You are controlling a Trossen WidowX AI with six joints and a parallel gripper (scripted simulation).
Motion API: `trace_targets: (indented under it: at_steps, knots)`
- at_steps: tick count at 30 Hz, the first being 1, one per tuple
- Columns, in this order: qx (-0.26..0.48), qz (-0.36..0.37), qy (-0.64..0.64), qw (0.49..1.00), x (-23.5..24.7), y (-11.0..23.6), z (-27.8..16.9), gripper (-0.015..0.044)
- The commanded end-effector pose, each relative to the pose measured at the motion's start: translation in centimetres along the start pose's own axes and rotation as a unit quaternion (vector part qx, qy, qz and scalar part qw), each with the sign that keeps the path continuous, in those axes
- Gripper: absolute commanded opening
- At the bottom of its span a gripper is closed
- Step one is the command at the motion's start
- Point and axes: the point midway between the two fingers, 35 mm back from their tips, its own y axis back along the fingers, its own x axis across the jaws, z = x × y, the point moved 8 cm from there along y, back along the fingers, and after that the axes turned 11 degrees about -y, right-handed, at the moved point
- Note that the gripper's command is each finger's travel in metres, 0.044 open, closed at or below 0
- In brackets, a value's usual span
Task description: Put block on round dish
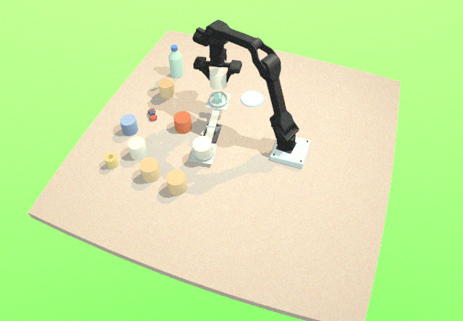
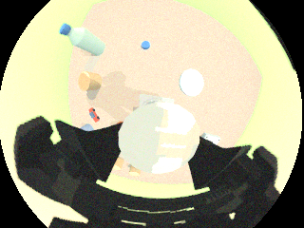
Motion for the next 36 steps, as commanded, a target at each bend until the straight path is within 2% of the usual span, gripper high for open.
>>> trace_targets:
  at_steps: [1,4,18,28,36]
  knots:
    - [0.0,0.0,0.0,1.0,0.0,0.0,0.0,0.0]
    - [0.0,0.0,0.0,1.0,-0.2,-0.2,0.6,0.0]
    - [-0.014,0.003,0.012,1.0,-7.0,-4.1,10.4,0.0]
    - [-0.015,0.0,0.009,1.0,-14.0,-6.9,15.2,0.0]
    - [-0.011,-0.001,0.0,1.0,-19.9,-9.1,17.1,0.0]
